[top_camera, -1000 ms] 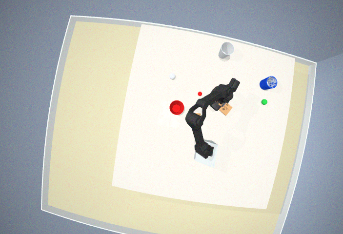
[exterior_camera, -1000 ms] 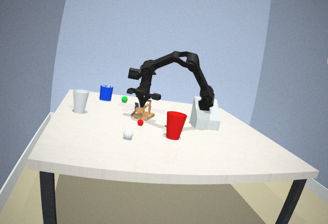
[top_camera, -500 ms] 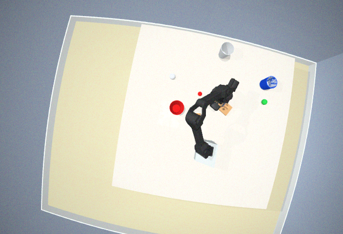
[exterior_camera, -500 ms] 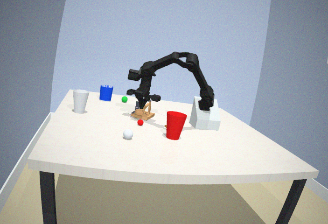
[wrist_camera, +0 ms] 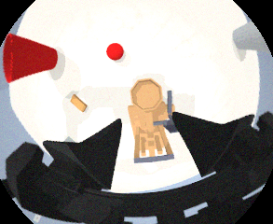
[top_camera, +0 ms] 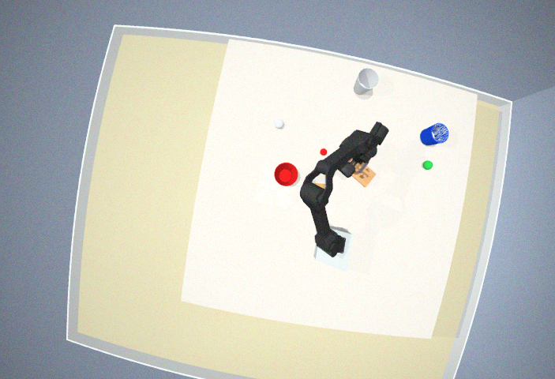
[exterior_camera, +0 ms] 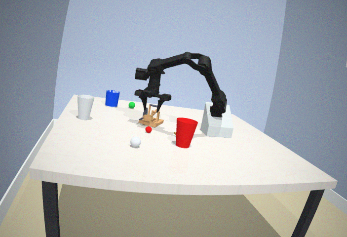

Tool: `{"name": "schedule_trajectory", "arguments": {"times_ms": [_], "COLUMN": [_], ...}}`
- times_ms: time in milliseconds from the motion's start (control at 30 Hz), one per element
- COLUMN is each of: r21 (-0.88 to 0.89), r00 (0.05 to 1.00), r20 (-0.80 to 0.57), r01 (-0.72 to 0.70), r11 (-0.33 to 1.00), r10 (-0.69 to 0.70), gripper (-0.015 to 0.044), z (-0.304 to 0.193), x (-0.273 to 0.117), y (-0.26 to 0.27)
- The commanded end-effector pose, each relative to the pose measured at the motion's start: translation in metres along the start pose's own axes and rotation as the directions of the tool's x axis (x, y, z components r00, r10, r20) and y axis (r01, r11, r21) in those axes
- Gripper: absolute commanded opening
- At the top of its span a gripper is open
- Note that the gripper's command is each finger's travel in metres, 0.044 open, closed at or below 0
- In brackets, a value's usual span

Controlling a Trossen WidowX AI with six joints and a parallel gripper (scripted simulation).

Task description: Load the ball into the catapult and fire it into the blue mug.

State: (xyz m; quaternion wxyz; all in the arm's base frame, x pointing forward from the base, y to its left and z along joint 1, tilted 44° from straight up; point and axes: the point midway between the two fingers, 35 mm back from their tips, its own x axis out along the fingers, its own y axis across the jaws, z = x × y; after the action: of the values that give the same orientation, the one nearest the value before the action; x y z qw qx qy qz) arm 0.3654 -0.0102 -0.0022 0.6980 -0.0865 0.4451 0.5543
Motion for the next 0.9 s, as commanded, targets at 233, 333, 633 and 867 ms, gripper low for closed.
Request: {"name": "schedule_trajectory", "arguments": {"times_ms": [233, 333, 633, 867], "r21": [-0.009, 0.072, 0.377, 0.589], "r00": [0.999, 0.999, 0.999, 0.999], "r20": [0.013, 0.013, 0.011, 0.011], "r01": [0.044, 0.043, 0.037, 0.03], "r11": [0.999, 0.996, 0.926, 0.807], "r10": [-0.044, -0.044, -0.044, -0.044], "gripper": [0.044, 0.044, 0.044, 0.044], "z": [0.003, 0.0, -0.012, -0.021], "x": [-0.079, -0.078, -0.075, -0.073], "y": [-0.005, -0.005, -0.007, -0.008]}}
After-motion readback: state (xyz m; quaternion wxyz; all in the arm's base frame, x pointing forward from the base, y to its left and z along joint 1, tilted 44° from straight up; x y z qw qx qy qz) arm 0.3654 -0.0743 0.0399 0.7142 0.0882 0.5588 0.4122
